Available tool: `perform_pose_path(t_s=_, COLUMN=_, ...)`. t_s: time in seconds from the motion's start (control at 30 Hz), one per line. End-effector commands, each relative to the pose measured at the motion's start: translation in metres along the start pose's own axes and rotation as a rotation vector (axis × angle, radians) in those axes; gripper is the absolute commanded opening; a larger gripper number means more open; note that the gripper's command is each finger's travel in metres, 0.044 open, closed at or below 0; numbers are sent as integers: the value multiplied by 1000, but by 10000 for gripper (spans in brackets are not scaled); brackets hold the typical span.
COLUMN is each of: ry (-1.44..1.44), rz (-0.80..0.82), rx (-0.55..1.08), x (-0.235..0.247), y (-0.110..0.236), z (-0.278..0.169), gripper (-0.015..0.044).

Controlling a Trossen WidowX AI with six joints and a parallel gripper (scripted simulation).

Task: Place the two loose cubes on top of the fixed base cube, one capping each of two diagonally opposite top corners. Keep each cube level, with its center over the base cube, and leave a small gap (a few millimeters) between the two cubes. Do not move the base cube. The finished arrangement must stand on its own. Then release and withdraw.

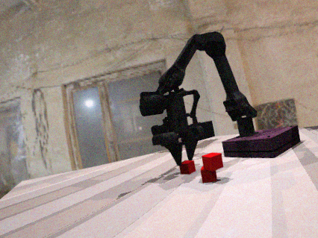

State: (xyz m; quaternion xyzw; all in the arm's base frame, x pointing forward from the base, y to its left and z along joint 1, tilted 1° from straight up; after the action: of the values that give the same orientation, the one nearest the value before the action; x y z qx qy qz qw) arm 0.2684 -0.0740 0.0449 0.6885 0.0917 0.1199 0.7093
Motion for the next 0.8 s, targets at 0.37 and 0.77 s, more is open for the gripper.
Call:
perform_pose_path(t_s=0.37, ry=-2, rz=-15, rx=10, x=-4, y=-15, z=-2, gripper=107)
perform_pose_path(t_s=0.77, ry=-2, rz=-14, rx=10, x=1, y=8, z=0, gripper=105)
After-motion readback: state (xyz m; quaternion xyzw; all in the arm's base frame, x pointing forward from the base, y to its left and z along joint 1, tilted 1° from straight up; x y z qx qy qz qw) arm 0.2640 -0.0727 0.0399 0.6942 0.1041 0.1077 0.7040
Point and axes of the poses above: the point midway between the two fingers, 35 mm back from their tips, its own y axis back along the fingers, its own x axis across the jaws, z = x × y, the point moved 3 cm from there along y, back along the fingers, and after that the axes turned 7 degrees about y, right-handed, at the moved point
